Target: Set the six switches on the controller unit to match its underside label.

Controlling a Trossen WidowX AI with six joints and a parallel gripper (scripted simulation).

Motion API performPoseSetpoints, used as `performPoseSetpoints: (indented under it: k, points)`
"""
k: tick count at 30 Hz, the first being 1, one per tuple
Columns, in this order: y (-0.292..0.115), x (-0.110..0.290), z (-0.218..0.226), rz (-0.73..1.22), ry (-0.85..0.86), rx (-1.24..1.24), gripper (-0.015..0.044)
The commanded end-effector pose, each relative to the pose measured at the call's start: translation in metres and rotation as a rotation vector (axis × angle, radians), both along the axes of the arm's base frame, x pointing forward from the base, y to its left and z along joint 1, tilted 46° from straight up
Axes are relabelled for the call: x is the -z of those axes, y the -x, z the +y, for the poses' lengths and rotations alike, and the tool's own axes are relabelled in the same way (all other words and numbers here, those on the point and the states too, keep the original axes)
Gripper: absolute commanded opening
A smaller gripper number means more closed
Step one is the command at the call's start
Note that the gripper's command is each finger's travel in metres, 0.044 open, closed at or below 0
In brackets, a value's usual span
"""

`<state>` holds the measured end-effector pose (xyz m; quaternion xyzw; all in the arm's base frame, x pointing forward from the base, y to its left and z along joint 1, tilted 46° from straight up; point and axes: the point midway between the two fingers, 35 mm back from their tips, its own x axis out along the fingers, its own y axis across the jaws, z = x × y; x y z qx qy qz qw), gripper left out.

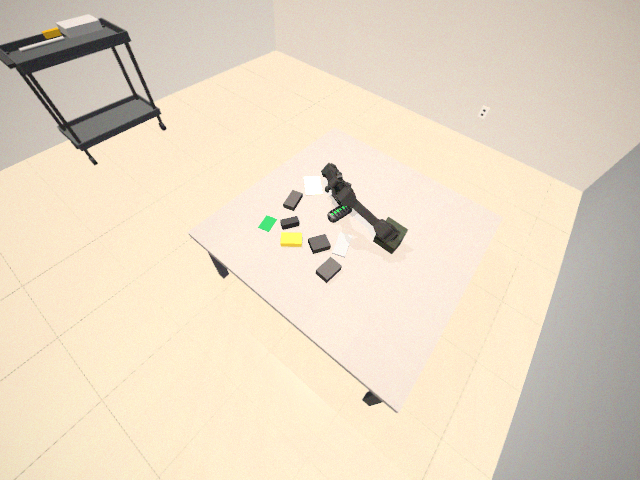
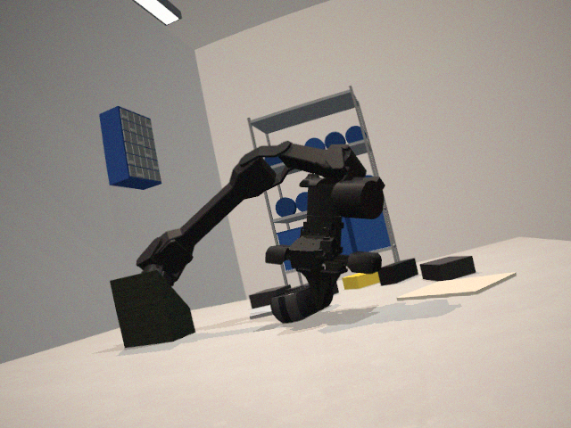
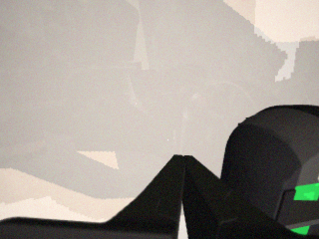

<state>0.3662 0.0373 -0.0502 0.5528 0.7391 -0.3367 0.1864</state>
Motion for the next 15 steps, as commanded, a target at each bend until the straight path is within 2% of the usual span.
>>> performPoseSetpoints:
  k: [1,15]
  points:
    - [0.0017,0.0046,0.0039,0.008,-0.003,0.006,0.0000]
    - [0.0057,0.0044,0.0042,0.008,-0.003,0.006,0.0000]
